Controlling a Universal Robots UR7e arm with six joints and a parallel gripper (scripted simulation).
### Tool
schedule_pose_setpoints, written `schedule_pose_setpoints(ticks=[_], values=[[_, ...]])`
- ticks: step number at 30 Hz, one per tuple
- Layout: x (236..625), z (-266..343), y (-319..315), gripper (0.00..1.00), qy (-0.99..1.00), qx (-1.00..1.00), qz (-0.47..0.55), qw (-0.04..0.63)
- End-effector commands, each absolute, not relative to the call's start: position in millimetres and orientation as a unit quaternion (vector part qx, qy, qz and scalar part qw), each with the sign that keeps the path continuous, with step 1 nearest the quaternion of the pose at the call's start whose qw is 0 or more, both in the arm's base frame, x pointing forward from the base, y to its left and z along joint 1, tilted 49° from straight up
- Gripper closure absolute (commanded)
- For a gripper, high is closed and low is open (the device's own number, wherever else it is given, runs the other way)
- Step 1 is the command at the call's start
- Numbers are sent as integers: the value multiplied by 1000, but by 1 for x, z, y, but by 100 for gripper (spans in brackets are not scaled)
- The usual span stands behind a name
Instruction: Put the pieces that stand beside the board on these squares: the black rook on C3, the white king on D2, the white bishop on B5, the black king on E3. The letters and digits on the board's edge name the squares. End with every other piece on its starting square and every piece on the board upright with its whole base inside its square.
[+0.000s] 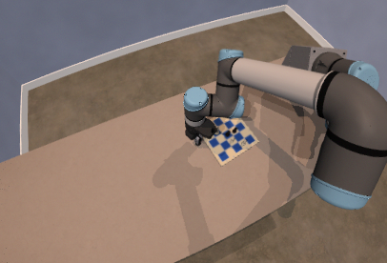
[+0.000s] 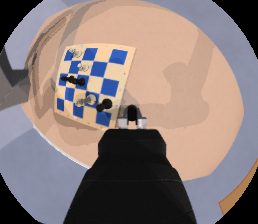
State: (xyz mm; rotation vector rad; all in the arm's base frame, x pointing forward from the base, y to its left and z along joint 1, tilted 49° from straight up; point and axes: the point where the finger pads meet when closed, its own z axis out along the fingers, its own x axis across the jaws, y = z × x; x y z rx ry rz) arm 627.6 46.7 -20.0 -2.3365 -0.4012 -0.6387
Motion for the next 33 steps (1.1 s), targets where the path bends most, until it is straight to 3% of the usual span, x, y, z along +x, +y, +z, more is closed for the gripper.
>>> schedule_pose_setpoints(ticks=[1, 19, 33], values=[[626, -15, 41, 100, -154, -896, -246, 336], [597, 41, -17, 100, -154, -896, -246, 336], [595, 45, -21, 100, -154, -896, -246, 336]])
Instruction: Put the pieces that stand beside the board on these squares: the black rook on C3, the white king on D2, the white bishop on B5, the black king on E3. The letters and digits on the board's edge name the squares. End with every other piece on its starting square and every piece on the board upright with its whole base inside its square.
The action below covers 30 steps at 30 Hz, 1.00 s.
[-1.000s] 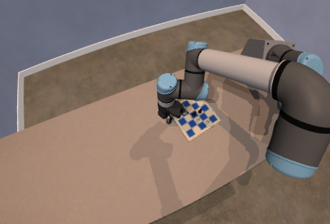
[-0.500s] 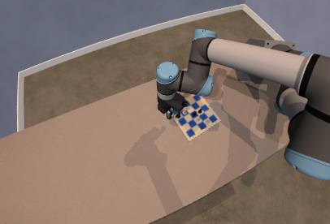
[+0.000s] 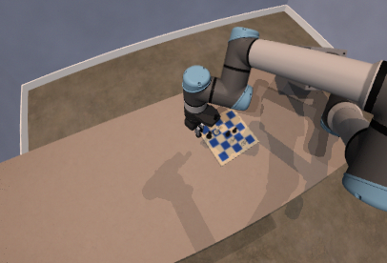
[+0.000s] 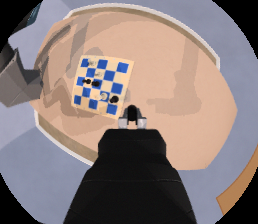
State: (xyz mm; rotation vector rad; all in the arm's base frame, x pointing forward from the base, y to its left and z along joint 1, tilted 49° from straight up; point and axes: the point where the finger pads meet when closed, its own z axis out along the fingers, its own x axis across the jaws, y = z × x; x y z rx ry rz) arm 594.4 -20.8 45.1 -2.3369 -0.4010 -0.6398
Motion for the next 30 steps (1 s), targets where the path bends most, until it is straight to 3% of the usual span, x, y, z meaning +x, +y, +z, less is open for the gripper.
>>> schedule_pose_setpoints(ticks=[1, 7, 14, 30], values=[[594, 45, -21, 100, -153, -896, -246, 336], [578, 47, -15, 100, -124, -901, -234, 344], [528, 50, 7, 100, -36, -909, -200, 365], [527, 50, 8, 100, -34, -909, -199, 366]])
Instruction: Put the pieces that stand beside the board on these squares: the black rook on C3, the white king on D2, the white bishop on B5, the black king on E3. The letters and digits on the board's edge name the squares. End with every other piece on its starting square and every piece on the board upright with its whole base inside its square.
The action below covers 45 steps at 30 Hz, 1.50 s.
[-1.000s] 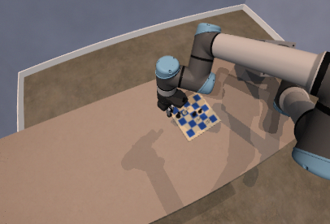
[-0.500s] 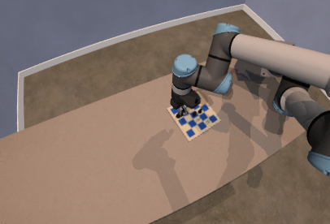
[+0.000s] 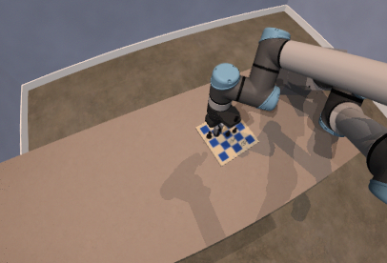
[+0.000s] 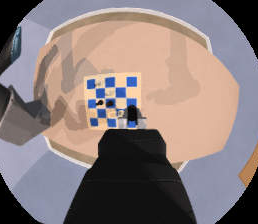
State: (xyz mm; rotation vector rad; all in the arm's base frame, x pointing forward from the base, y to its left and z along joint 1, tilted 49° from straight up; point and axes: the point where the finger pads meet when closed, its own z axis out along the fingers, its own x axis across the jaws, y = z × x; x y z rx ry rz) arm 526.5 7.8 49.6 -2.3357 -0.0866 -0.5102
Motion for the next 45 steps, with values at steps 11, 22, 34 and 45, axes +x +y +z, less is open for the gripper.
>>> schedule_pose_setpoints(ticks=[11, 22, 34, 45], values=[[533, 37, 21, 100, -34, -909, -199, 366], [550, 4, 55, 100, -34, -909, -199, 366], [559, -12, 72, 100, -34, -909, -199, 366], [559, -13, 72, 100, -34, -909, -199, 366]])
